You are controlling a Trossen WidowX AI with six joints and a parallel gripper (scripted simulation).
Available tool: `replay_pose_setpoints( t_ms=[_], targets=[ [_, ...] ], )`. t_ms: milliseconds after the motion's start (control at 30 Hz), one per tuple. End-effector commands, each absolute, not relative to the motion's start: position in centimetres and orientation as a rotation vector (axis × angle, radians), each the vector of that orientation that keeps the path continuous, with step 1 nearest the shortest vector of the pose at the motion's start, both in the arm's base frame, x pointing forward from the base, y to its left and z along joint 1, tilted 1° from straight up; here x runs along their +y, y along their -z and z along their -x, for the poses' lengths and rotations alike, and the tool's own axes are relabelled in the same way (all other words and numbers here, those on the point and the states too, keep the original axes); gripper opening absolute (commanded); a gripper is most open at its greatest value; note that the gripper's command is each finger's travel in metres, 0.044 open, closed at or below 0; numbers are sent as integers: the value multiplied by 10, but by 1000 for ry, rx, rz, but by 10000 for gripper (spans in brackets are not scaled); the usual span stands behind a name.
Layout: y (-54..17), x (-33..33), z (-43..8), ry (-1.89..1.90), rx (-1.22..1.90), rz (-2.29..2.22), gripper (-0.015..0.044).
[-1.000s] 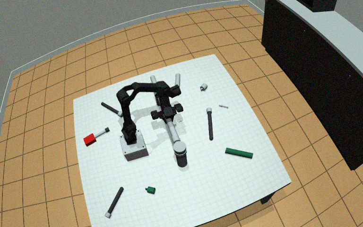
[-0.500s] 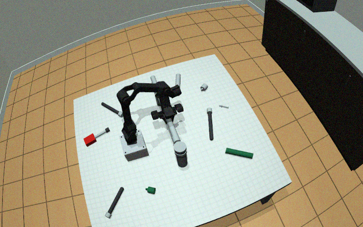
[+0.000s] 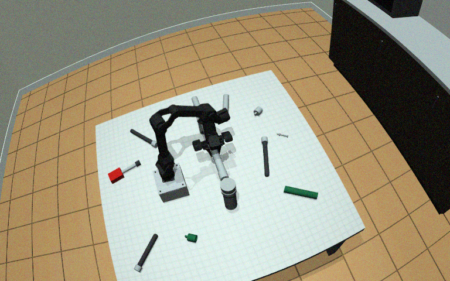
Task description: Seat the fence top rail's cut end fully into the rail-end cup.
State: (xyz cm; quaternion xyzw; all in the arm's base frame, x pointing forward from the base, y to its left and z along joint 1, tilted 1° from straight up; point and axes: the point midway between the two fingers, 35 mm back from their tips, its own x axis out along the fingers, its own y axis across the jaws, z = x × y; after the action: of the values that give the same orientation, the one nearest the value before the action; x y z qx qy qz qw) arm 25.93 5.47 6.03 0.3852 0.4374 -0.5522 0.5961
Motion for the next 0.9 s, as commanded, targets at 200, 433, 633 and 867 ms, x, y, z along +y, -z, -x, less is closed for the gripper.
replay_pose_setpoints(
  t_ms=[200, 433, 633, 867],
  targets=[
    [-63, 51, -258, 1291, 1007, -890, 0],
    [-64, 50, -258, 1292, 1005, -889, 0],
    [-64, 49, -258, 1293, 1004, -889, 0],
    [-65, 48, -258, 1294, 1003, -888, 0]
  ],
)
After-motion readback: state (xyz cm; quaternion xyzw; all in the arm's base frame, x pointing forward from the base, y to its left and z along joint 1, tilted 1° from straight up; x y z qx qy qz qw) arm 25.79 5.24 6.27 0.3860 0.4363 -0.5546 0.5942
